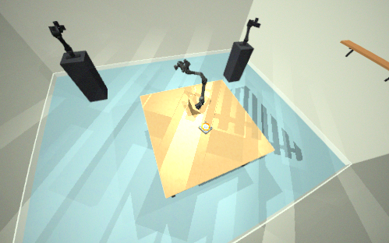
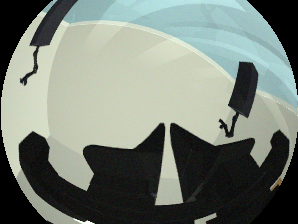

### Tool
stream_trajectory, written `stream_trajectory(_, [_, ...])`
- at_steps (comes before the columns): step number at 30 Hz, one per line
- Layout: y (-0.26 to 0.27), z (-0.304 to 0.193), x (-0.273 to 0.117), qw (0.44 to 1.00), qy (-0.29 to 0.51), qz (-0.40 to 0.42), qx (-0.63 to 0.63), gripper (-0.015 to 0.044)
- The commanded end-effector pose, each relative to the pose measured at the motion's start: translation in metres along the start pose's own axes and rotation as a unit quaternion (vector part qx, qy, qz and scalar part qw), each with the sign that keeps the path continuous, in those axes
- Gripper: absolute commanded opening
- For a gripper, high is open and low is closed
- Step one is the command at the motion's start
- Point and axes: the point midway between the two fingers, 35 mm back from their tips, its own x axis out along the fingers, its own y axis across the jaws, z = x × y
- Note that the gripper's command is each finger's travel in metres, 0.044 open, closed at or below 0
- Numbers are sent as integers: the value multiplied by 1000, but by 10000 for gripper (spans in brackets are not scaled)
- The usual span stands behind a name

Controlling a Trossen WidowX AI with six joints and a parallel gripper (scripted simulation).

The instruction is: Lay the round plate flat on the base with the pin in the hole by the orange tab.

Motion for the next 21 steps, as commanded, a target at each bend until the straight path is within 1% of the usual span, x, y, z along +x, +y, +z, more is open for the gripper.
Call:
stream_trajectory(1, [-38, -51, -29, 993, 56, -61, -82, 0])
stream_trajectory(6, [-89, -115, -82, 963, 142, -127, -189, 0])
stream_trajectory(8, [-102, -128, -96, 953, 161, -142, -212, 0])
stream_trajectory(10, [-130, -153, -131, 927, 205, -172, -263, 0])
stream_trajectory(14, [-169, -184, -188, 877, 272, -210, -335, 0])
stream_trajectory(15, [-171, -186, -192, 873, 277, -211, -342, 0])
stream_trajectory(16, [-178, -192, -204, 859, 294, -216, -360, 0])
stream_trajectory(18, [-202, -209, -248, 804, 353, -227, -421, 0])
stream_trajectory(21, [-224, -222, -296, 740, 413, -232, -478, 0])
